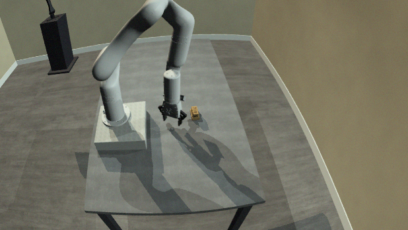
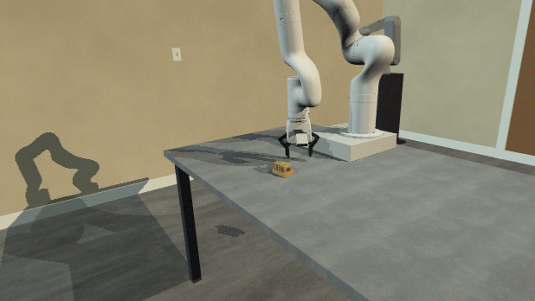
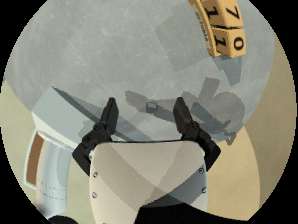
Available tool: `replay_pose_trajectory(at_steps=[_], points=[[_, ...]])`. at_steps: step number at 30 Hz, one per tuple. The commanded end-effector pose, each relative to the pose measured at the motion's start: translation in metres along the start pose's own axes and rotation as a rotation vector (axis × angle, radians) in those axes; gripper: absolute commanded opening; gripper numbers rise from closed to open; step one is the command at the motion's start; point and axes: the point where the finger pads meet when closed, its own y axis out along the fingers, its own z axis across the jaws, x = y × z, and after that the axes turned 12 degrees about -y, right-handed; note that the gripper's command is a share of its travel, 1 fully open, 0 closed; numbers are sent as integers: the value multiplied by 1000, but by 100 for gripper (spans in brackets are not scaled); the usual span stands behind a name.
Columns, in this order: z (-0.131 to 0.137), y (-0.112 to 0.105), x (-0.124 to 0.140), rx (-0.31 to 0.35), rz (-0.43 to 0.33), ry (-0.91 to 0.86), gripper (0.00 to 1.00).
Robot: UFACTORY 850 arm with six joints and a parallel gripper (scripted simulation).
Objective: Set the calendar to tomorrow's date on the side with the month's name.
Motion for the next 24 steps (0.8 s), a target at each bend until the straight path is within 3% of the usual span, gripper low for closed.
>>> replay_pose_trajectory(at_steps=[1,11,17,19,20,22,23,24], points=[[1,0,0,1,0,0,100],[9,-4,-2,2,0,29,100],[70,-38,-16,8,-4,237,100],[70,-38,-16,8,-4,237,100],[85,-49,-19,9,-4,294,100],[85,-49,-19,9,-4,294,100],[102,-63,-23,11,-5,357,100],[102,-63,-23,11,-5,357,100]])
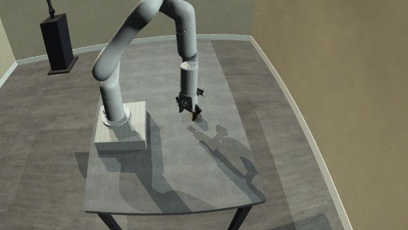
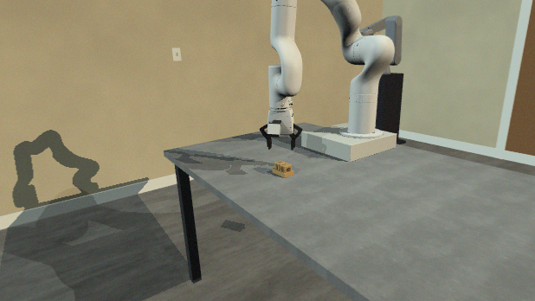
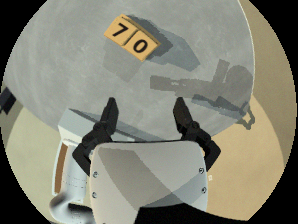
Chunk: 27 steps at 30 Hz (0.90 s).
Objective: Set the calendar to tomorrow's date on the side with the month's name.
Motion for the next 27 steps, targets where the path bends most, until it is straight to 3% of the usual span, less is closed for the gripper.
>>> replay_pose_trajectory(at_steps=[1,3,4,7,8,12,13,15,16,18,19,21,22,24,25,26,27], points=[[17,-13,-9,1,-12,66,100],[17,-13,-9,1,-12,66,100],[32,-28,-18,3,-12,134,100],[32,-28,-18,3,-12,134,100],[48,-46,-28,5,-12,206,100],[48,-46,-28,5,-12,206,100],[64,-66,-37,7,-11,283,100],[64,-66,-37,7,-11,283,100],[79,-88,-47,9,-10,362,100],[79,-88,-47,9,-10,362,100],[93,-113,-57,10,-8,444,100],[93,-113,-57,10,-8,444,100],[107,-139,-66,11,-6,528,100],[107,-139,-66,11,-6,528,100],[119,-167,-74,12,-4,612,100],[119,-167,-74,12,-4,612,100],[128,-192,-81,12,-2,686,100]])
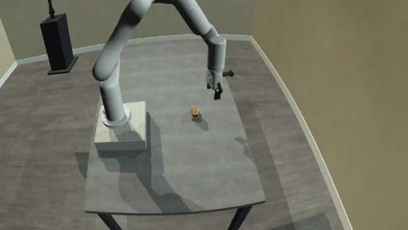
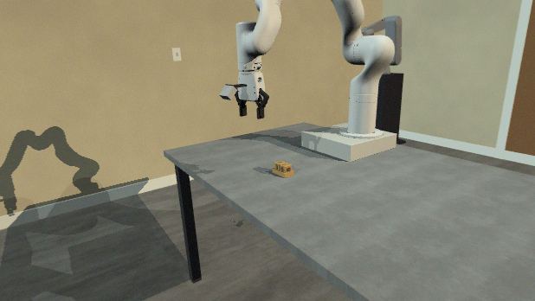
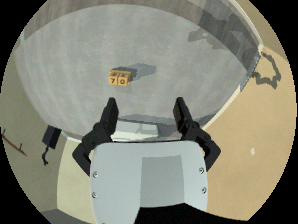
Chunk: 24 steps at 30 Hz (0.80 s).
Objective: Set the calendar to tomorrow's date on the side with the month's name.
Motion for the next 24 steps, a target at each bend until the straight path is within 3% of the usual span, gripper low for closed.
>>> replay_pose_trajectory(at_steps=[1,3,4,6,8,11,13,14,15,17,19,21,22,24], points=[[10,-48,-23,14,-13,143,100],[10,-51,-25,14,-12,153,100],[14,-81,-36,14,-10,236,100],[11,-91,-43,13,-14,257,100],[-24,-23,-48,7,-52,31,100],[-25,-21,-48,7,-54,23,100],[-43,11,-47,2,-71,-86,100],[-43,11,-47,2,-71,-86,100],[-56,34,-45,-3,-84,-166,100],[-69,54,-42,-8,-95,-239,100],[-69,54,-42,-8,-95,-239,100],[-91,90,-34,-18,-114,-370,100],[-91,90,-34,-18,-114,-370,100],[-104,110,-29,-25,-126,-447,100]])
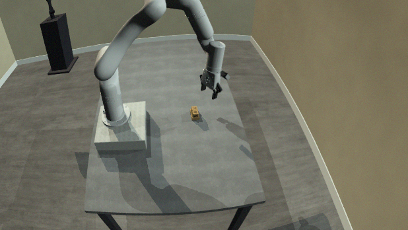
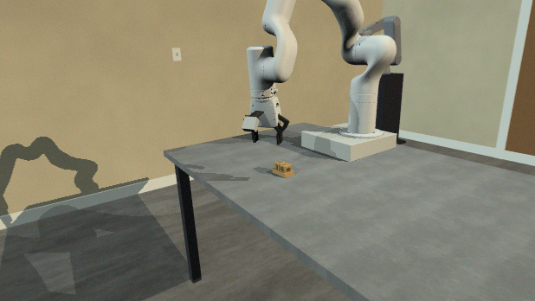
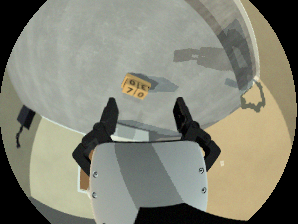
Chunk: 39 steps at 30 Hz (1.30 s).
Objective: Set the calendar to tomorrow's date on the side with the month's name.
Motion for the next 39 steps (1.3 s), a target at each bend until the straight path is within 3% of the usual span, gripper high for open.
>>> replay_pose_trajectory(at_steps=[1,2,4,10,39], points=[[-29,48,-5,-12,-18,-172,100],[-31,50,-5,-13,-19,-180,100],[-51,77,-3,-21,-33,-286,100],[-71,105,0,-31,-46,-395,100],[-72,106,0,-31,-47,-398,100]])
